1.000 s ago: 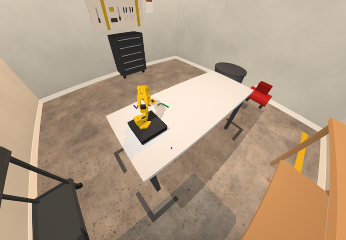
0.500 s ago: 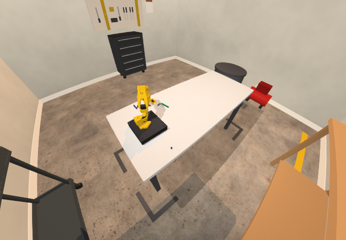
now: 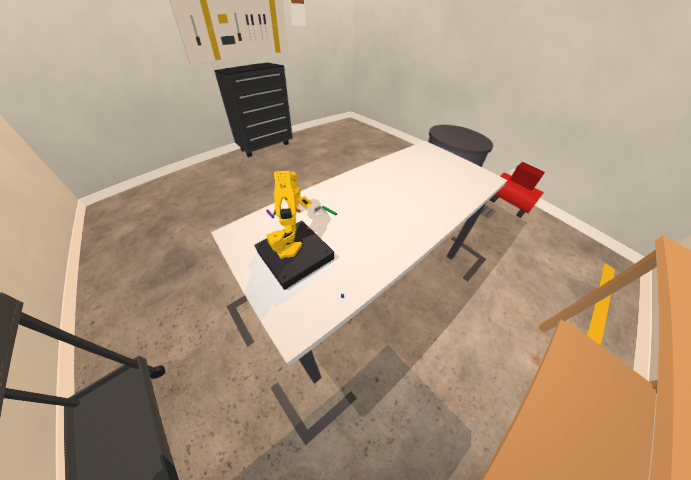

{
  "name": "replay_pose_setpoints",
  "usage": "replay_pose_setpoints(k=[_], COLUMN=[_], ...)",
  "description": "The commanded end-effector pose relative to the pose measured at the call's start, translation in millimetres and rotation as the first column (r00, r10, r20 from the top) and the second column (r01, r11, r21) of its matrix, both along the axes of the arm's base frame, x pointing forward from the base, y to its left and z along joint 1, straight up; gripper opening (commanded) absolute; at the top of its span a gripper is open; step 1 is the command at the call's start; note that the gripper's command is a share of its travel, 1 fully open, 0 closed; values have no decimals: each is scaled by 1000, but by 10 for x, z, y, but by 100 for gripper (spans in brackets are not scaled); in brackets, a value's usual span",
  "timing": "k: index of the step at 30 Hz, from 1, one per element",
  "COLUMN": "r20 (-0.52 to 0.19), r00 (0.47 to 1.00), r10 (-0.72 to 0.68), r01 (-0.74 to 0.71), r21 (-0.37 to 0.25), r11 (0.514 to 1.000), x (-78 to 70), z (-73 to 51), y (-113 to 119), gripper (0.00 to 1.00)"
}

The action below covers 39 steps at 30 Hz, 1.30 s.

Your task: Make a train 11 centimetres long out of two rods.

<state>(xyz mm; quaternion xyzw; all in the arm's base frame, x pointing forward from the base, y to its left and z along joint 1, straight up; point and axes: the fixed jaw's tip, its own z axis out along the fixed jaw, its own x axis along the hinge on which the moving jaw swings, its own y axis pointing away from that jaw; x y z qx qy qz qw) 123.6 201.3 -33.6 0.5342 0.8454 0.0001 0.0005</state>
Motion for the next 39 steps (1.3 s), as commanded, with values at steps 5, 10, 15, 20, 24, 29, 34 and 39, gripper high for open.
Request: replay_pose_setpoints(k=[5, 10, 15, 20, 24, 29, 34, 39], r20=[-8, -8, -8, -8, -8, -8, -8, -8], r00=[1000, 1000, 1000, 1000, 1000, 1000, 1000, 1000], r10=[-1, -1, -1, -1, -1, -1, -1, -1], r01=[1, 1, 1, 1, 1, 1, 1, 1], r21=[-11, -11, -11, -11, -11, -11, -11, -11], r11=[1000, 1000, 1000, 1000, 1000, 1000, 1000, 1000], x=[31, 31, 31, 31, 31, 31, 32, 33], z=[-7, -7, -7, -7, -7, 4, 45, 80], y=[1, 1, 1, 1, 1, 2, 4, 6], gripper=[17, 17, 17, 17, 17, 17, 17, 17])
